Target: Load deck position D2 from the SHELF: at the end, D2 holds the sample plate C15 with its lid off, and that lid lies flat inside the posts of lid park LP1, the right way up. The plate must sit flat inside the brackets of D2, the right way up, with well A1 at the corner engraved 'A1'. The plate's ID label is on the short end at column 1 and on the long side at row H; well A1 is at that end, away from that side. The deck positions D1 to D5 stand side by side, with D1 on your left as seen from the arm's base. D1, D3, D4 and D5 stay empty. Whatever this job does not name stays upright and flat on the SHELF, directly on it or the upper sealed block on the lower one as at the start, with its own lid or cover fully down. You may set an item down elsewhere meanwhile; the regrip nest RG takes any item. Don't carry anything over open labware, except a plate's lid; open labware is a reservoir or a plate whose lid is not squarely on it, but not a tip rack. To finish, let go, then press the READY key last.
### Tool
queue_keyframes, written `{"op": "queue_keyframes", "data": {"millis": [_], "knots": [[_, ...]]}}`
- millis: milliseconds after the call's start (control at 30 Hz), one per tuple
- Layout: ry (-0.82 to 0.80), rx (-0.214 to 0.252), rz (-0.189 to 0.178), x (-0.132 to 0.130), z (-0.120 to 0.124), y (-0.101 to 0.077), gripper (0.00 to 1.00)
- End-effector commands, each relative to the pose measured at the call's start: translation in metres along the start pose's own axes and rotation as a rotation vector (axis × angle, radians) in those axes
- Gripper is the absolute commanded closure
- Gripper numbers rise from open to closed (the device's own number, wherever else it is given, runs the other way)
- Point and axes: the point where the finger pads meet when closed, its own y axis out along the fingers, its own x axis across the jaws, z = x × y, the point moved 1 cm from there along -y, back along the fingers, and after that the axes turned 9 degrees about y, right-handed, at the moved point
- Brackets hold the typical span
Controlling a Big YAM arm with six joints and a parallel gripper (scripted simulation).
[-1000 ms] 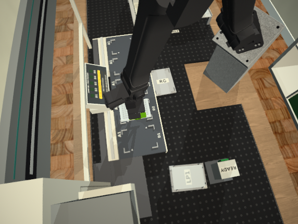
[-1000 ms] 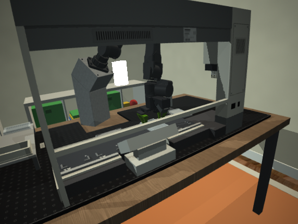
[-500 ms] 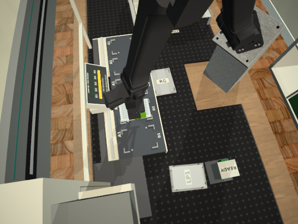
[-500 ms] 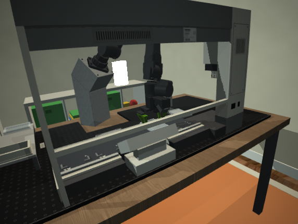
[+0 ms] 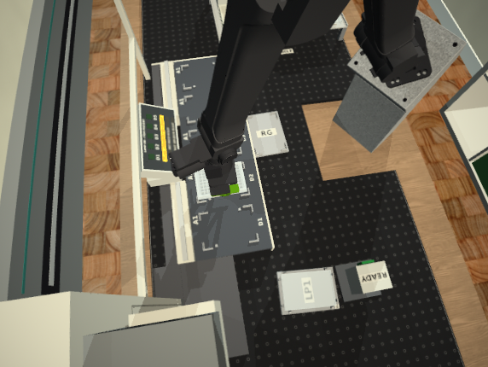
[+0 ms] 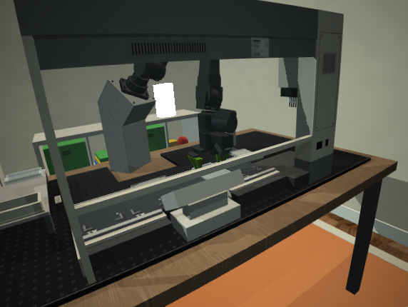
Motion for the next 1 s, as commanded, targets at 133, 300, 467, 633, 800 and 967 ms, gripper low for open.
{"op": "queue_keyframes", "data": {"millis": [133, 300, 467, 633, 800, 967], "knots": [[0.008, -0.051, -0.011, -0.0002, -0.0138, -0.0125, 1.00], [0.008, -0.051, -0.011, -0.0004, -0.0135, -0.0125, 1.00], [0.008, -0.051, -0.011, -0.0006, -0.0130, -0.0124, 1.00], [0.008, -0.051, -0.011, -0.0011, -0.0124, -0.0124, 1.00], [0.008, -0.051, -0.011, -0.0011, -0.0119, -0.0123, 1.00], [0.007, -0.053, -0.012, -0.0003, -0.0134, -0.0125, 1.00]]}}
